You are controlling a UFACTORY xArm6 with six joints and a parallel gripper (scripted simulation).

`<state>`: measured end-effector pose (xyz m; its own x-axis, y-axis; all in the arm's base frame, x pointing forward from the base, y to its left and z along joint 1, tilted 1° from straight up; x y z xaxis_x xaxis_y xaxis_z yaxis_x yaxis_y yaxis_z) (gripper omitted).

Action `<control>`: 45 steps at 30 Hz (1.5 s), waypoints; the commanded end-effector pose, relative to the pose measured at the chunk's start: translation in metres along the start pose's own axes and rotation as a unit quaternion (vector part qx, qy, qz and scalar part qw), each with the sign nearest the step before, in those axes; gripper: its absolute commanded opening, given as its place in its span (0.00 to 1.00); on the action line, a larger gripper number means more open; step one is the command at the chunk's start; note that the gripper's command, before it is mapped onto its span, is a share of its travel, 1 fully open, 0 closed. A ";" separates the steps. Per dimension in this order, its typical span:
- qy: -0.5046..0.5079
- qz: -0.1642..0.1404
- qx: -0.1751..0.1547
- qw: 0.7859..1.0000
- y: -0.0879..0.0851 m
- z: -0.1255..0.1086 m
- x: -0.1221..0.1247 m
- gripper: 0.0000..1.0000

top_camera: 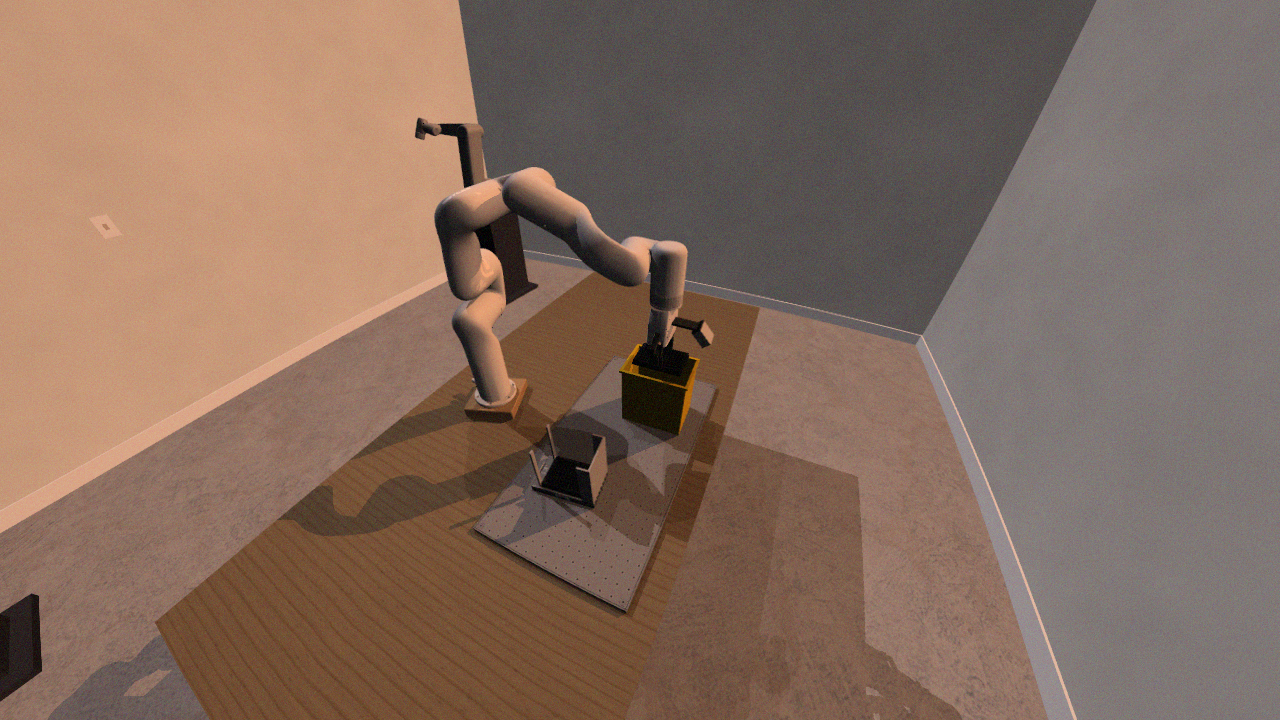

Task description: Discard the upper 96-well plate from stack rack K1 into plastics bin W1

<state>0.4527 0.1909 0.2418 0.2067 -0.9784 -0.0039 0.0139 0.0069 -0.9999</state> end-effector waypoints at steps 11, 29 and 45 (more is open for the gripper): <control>0.000 0.000 0.002 1.000 0.000 0.001 0.000 0.00; 0.000 0.000 0.002 1.000 0.001 0.001 0.000 1.00; 0.000 0.000 0.002 1.000 0.001 0.001 0.000 1.00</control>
<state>0.4528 0.1909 0.2390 0.2067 -0.9784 -0.0040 0.0141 0.0070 -0.9999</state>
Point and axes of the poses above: the point where the finger pads meet when closed, its own y axis out along the fingers, its own x axis across the jaws, z = x × y, the point moved 4 cm from there along -y, back along the fingers, and after that the axes turned 5 degrees about -y, right-handed, at the moved point
